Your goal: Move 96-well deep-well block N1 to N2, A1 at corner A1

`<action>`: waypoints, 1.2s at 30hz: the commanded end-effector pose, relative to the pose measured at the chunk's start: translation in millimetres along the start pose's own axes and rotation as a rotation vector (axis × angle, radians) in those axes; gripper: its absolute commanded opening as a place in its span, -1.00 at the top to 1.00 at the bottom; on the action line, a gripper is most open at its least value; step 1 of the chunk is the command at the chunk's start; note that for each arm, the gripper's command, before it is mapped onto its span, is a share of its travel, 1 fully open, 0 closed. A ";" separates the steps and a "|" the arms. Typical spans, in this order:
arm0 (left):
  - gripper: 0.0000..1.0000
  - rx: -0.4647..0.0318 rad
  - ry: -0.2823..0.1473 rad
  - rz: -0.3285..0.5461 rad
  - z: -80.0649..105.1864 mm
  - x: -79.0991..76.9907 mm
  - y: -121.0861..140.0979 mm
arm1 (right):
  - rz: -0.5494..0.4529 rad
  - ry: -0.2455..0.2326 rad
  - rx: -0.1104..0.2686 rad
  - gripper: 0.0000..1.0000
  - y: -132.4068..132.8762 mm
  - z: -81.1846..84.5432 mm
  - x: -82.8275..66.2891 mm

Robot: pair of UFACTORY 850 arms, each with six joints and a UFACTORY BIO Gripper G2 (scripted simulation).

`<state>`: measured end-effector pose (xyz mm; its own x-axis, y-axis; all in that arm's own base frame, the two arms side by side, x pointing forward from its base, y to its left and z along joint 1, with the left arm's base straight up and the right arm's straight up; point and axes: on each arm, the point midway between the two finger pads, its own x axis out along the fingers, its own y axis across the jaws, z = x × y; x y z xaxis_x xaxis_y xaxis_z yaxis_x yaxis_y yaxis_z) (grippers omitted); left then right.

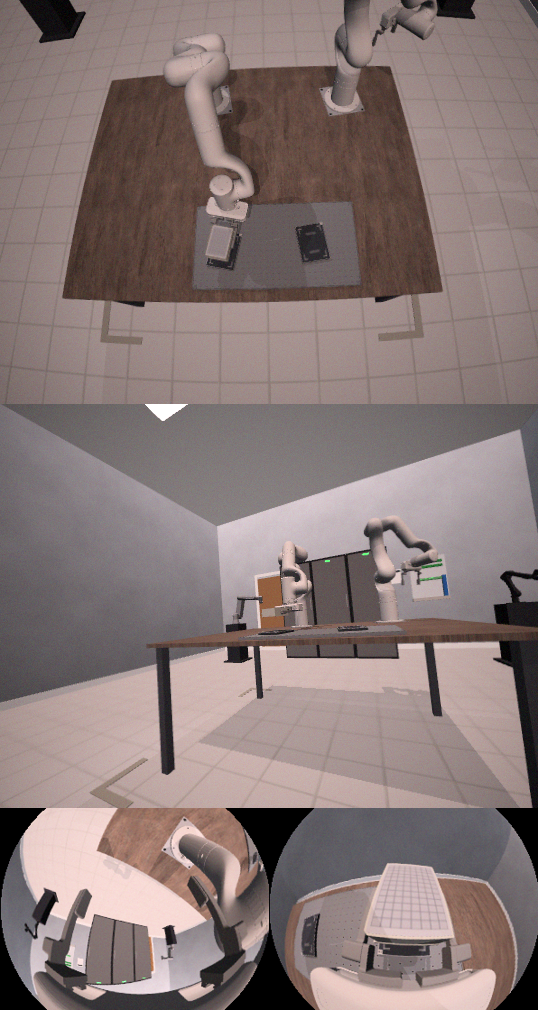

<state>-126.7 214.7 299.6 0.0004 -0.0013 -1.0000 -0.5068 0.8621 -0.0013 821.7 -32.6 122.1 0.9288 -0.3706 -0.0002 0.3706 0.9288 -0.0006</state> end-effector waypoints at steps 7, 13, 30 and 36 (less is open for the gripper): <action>-1.00 0.000 0.000 0.001 0.2 -0.4 0.5 | 0.001 -0.002 0.002 1.00 -2.5 1.6 1.6; -1.00 0.000 0.000 0.001 0.2 -0.4 0.5 | 0.001 -0.002 0.001 1.00 -2.3 1.6 1.6; -1.00 0.000 0.000 0.001 0.2 -0.4 0.5 | 0.001 -0.002 0.002 1.00 -1.7 1.6 1.4; -1.00 0.000 0.000 0.001 0.2 -0.4 0.5 | 0.001 -0.002 0.002 1.00 -1.6 -1.7 1.4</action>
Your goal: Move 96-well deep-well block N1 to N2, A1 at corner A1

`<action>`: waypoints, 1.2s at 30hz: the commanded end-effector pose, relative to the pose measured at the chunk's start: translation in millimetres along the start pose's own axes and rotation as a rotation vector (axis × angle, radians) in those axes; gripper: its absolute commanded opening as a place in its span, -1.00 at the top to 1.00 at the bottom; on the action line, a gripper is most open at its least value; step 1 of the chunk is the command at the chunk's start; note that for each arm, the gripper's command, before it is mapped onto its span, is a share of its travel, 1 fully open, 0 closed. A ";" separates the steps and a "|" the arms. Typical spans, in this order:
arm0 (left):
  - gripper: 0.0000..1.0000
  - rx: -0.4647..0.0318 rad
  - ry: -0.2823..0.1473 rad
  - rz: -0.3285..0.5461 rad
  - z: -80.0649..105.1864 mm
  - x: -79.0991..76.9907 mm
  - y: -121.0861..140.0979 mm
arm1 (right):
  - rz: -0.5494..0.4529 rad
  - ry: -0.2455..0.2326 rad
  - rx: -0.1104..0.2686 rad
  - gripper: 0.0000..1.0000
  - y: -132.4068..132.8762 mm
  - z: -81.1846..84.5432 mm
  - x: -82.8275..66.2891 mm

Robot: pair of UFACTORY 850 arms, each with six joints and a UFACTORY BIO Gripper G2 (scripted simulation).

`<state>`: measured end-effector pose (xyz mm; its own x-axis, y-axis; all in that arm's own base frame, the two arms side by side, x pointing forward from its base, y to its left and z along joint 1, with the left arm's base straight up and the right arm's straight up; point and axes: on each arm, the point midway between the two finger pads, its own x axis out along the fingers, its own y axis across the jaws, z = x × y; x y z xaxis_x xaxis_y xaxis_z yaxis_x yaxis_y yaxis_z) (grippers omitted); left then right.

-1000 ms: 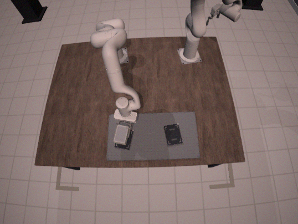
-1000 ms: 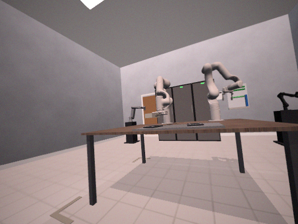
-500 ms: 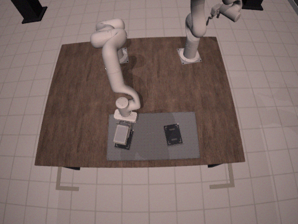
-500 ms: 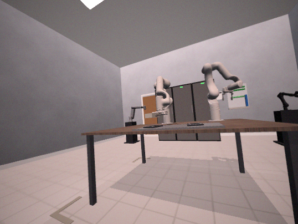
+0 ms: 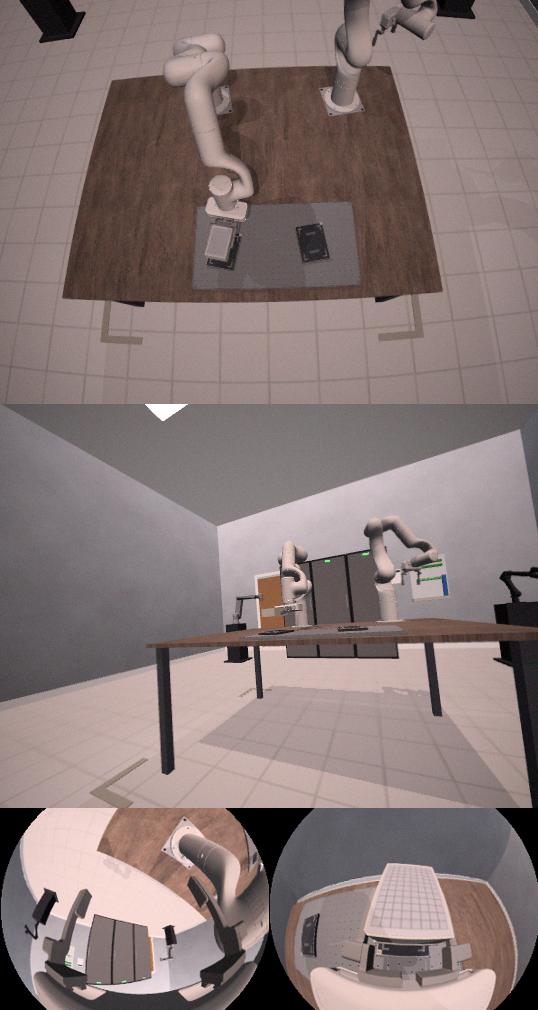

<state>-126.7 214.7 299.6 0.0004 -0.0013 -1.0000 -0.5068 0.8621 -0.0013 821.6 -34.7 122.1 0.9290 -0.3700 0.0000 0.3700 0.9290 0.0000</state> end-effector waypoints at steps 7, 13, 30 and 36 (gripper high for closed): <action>-1.00 0.000 0.000 0.001 0.2 -0.4 0.5 | 0.000 -0.002 0.001 1.00 0.5 -13.4 0.7; -1.00 0.000 0.000 0.001 0.2 -0.4 0.5 | 0.000 -0.002 0.001 1.00 0.6 -20.0 0.7; -1.00 0.000 0.000 0.001 0.2 -0.4 0.5 | 0.000 -0.002 0.001 1.00 0.7 -45.1 0.8; -1.00 0.000 0.000 0.001 0.2 -0.4 0.5 | 0.000 -0.002 0.001 1.00 0.7 -55.1 0.8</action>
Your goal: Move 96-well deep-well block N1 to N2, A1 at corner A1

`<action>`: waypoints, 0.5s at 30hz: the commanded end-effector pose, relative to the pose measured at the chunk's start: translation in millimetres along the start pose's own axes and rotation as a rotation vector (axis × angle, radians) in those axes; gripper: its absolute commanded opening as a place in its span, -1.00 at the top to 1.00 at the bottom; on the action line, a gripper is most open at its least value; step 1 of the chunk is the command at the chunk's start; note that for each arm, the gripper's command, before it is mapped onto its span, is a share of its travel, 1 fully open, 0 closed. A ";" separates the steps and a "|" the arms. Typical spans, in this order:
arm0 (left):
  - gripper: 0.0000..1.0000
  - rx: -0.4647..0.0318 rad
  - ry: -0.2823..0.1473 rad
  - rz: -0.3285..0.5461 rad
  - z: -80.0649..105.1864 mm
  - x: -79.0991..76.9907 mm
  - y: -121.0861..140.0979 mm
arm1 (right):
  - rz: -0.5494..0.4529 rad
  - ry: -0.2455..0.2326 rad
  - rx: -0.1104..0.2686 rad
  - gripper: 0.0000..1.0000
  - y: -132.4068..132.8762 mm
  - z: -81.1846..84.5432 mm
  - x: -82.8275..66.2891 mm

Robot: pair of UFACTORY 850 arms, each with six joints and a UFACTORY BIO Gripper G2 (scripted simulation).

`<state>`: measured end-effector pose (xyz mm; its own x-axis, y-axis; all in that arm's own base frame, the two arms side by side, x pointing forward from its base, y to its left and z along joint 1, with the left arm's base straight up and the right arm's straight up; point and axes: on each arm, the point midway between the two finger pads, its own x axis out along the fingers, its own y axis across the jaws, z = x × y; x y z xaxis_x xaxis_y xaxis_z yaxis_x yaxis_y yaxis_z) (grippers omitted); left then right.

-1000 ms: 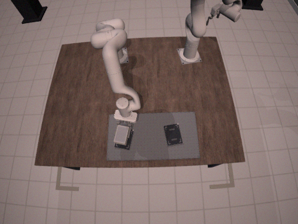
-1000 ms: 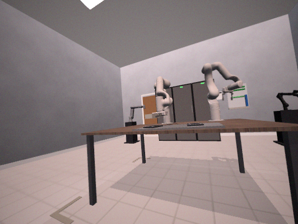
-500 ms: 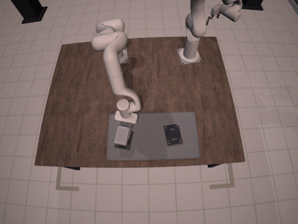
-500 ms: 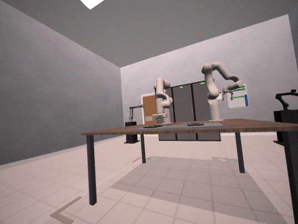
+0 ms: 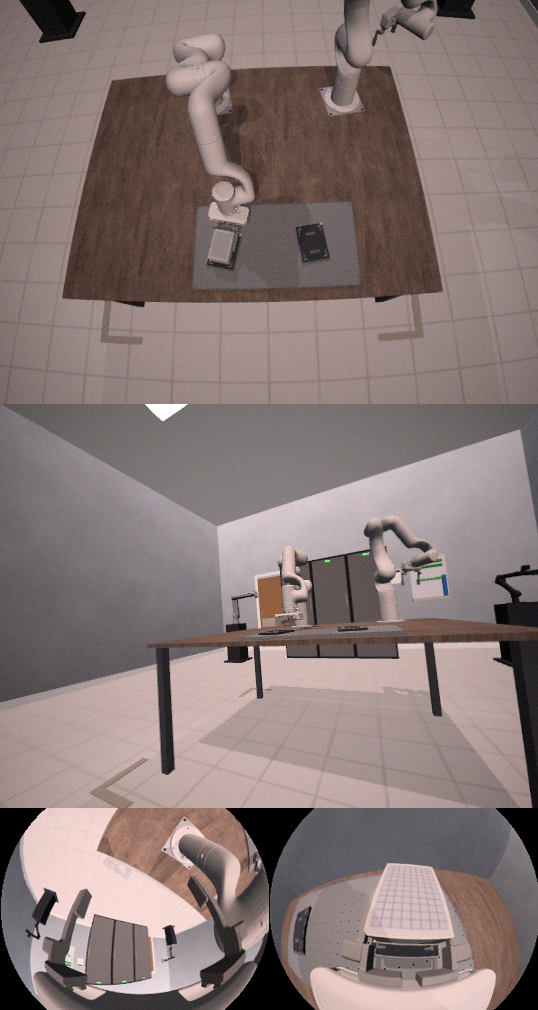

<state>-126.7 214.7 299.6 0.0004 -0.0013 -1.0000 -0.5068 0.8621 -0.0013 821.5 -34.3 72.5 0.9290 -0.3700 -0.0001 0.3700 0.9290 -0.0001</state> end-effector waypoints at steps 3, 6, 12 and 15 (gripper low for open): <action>-1.00 0.000 0.000 0.001 0.2 -0.4 0.5 | 0.000 -0.002 0.001 1.00 0.4 -10.5 1.0; -1.00 0.000 0.000 0.001 0.2 -0.4 0.5 | 0.000 -0.002 0.001 1.00 0.4 -15.5 1.0; -1.00 0.000 0.000 0.001 0.2 -0.4 0.5 | 0.000 -0.002 0.001 1.00 0.4 -16.8 1.0; -1.00 0.000 0.000 0.001 0.2 -0.4 0.5 | 0.000 -0.002 0.001 1.00 0.5 -16.8 1.0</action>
